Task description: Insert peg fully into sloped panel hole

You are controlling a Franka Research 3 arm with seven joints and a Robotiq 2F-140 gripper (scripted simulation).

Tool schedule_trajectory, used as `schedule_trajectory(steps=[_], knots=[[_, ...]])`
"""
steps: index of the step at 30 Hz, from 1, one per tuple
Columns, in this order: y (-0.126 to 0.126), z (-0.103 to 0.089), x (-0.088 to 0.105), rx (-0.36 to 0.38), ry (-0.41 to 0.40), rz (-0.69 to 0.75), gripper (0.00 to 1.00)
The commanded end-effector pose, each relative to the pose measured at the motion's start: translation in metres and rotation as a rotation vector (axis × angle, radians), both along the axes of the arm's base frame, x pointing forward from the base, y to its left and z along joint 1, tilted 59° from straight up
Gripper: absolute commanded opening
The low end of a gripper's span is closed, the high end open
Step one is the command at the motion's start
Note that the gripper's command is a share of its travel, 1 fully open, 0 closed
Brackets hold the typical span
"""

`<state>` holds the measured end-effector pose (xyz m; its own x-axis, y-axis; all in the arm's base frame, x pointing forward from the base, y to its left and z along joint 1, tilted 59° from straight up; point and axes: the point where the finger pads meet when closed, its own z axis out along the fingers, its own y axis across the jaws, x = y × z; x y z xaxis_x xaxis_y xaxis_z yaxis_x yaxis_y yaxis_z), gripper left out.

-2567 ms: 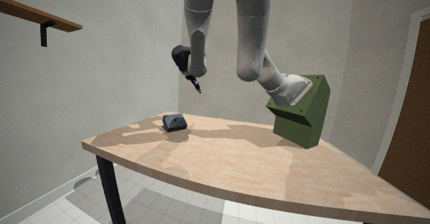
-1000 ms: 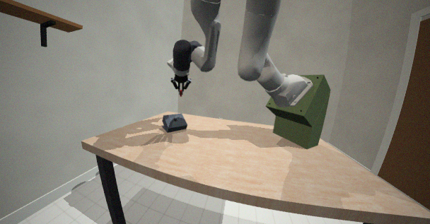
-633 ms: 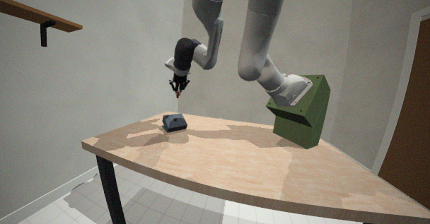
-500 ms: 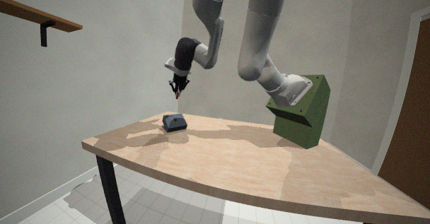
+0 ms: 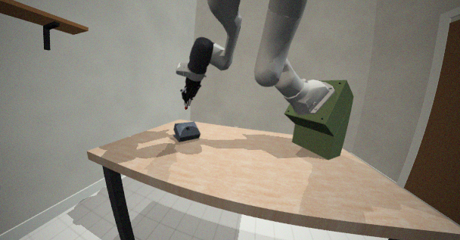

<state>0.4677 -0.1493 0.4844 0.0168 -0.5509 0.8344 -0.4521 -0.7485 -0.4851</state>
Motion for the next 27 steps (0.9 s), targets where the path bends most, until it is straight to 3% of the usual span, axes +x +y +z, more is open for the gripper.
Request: schedule_trajectory(steps=[1, 27], knots=[[0.015, 0.002, -0.001, -0.119, 0.020, 0.079, 0.00], [0.080, -0.015, -0.023, -0.658, 0.163, 0.389, 0.00]])
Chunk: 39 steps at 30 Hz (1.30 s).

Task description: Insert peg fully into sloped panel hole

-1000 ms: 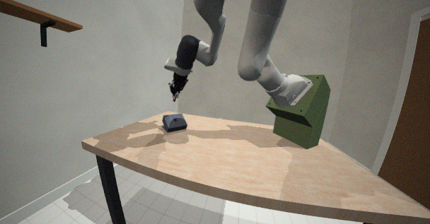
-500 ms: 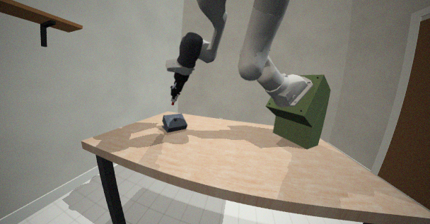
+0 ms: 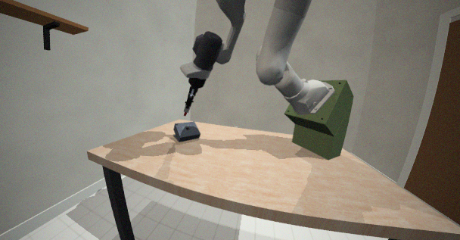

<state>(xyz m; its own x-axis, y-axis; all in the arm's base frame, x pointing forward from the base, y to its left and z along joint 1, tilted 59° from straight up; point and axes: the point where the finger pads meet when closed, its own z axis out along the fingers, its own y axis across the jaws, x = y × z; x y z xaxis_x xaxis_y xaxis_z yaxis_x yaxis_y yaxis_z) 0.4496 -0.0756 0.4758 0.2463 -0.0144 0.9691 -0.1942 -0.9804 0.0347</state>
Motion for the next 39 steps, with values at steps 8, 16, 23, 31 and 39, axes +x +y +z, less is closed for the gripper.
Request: schedule_trajectory(steps=[8, 16, 23, 31, 39], knots=[[0.018, -0.015, -0.013, -0.264, 0.049, 0.140, 0.00], [0.030, -0.027, -0.026, -0.445, 0.094, 0.234, 0.00], [0.033, -0.032, -0.032, -0.525, 0.112, 0.271, 0.00], [0.032, -0.032, -0.030, -0.517, 0.111, 0.266, 0.00], [0.031, -0.035, -0.018, -0.517, 0.111, 0.266, 0.00]])
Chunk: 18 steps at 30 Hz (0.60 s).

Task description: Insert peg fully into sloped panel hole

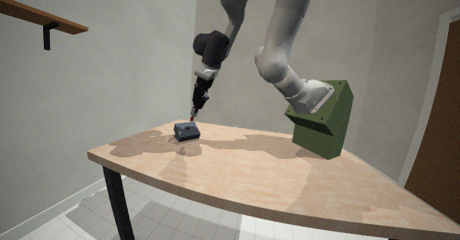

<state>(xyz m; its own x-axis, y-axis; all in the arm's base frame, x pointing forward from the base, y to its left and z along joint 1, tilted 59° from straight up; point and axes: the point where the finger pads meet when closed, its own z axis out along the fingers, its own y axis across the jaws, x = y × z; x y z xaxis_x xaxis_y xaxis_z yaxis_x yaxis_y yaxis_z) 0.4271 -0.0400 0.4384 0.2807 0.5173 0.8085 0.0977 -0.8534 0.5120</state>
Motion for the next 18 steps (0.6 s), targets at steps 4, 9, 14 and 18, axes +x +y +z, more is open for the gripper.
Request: schedule_trajectory(steps=[4, 9, 14, 18], knots=[[-0.007, 0.001, 0.012, -0.017, -0.009, -0.006, 0.00], [-0.009, -0.001, 0.022, -0.017, -0.008, -0.006, 0.00], [-0.011, -0.002, 0.031, -0.017, -0.008, -0.007, 0.00], [-0.012, -0.003, 0.035, -0.017, -0.008, -0.007, 0.00]])
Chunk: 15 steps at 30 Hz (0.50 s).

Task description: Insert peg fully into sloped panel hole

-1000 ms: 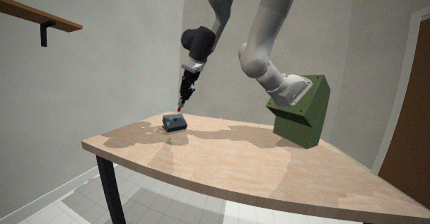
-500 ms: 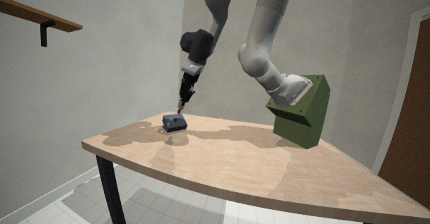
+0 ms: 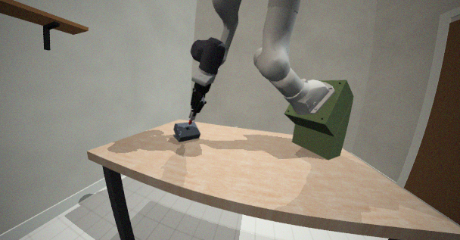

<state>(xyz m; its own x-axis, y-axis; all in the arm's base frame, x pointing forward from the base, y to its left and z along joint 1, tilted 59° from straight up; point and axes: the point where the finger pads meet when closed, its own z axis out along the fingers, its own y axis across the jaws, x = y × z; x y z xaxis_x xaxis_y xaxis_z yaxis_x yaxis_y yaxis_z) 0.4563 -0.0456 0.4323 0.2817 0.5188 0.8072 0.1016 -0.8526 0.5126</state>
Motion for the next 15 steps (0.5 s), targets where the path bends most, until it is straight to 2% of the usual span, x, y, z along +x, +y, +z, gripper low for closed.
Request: schedule_trajectory(steps=[1, 15], knots=[[-0.007, 0.003, 0.007, -0.016, -0.011, -0.009, 0.00], [-0.008, -0.001, 0.018, -0.016, -0.011, -0.009, 0.00]])
